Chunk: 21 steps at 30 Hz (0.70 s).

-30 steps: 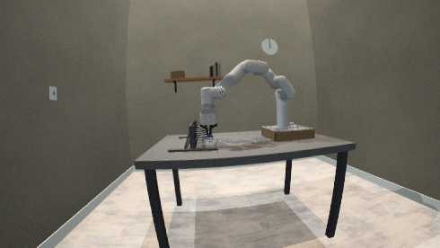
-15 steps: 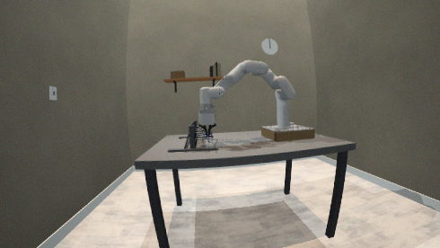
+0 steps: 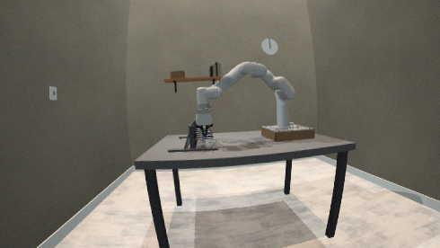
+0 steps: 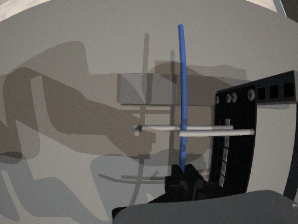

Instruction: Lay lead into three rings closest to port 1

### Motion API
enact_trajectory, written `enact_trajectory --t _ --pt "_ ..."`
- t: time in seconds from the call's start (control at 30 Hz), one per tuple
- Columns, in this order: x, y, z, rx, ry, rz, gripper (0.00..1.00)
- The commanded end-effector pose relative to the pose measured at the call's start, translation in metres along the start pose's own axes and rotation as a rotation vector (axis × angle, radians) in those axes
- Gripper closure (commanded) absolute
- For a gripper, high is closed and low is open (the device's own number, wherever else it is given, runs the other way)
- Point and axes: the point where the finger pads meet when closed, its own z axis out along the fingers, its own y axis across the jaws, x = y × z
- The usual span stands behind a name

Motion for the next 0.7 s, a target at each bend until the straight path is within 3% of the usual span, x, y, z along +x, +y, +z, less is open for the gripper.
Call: enact_trajectory --t 0.0,0.67 --pt "0.0006 0.0076 -0.0027 -0.005 0.001 0.0 1.0" --pt "0.0006 0.0153 -0.0028 -0.005 0.001 0.0 1.0"
